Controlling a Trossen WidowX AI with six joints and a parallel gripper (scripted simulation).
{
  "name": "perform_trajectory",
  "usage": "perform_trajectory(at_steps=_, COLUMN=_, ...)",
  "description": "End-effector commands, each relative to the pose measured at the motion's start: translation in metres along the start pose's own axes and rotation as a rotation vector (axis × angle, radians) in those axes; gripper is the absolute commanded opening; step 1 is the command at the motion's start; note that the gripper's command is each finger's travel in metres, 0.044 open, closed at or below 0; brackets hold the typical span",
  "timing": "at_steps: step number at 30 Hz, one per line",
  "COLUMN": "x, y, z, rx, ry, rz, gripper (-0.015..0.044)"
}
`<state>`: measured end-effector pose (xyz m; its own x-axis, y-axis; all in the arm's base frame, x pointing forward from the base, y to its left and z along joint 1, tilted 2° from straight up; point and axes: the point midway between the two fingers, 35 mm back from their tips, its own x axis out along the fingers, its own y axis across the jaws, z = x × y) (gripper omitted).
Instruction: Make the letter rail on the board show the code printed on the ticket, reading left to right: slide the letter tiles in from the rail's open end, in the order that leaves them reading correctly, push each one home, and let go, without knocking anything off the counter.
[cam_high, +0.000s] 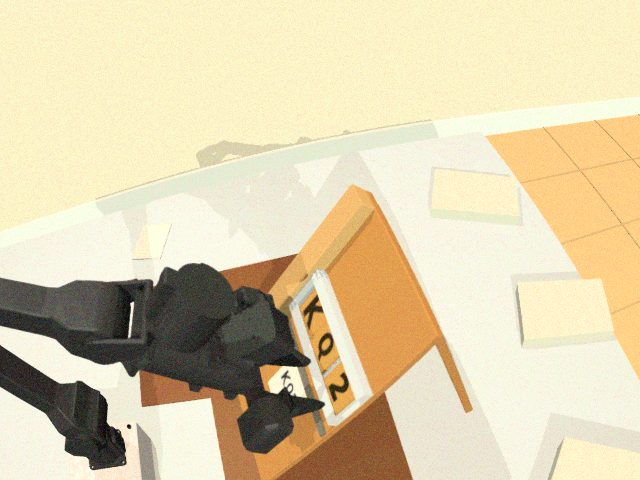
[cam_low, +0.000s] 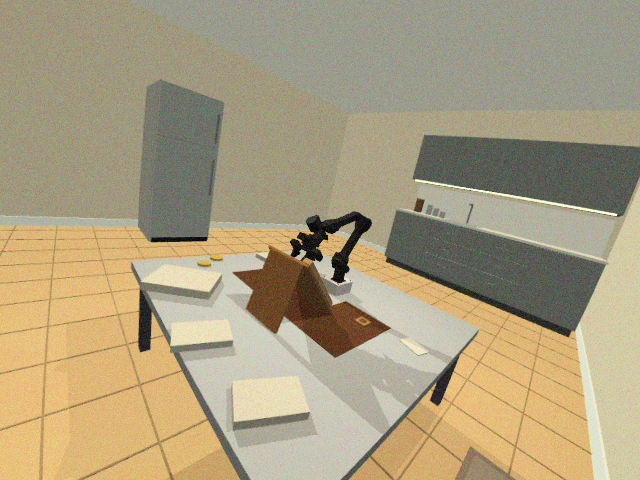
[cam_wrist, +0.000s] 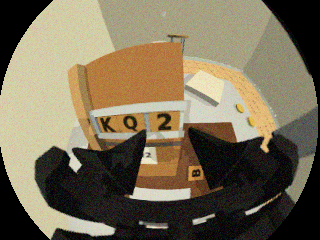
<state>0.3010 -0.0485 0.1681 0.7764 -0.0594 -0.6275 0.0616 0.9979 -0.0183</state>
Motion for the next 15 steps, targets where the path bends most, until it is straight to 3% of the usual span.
perform_trajectory(at_steps=1, x=-0.0032, y=0.0005, z=0.0005, rx=-0.005, ry=-0.006, rz=0.002, gripper=0.0295)
perform_trajectory(at_steps=15, x=-0.0073, y=0.0011, z=0.0005, rx=-0.005, ry=-0.006, rz=0.002, gripper=0.0295)
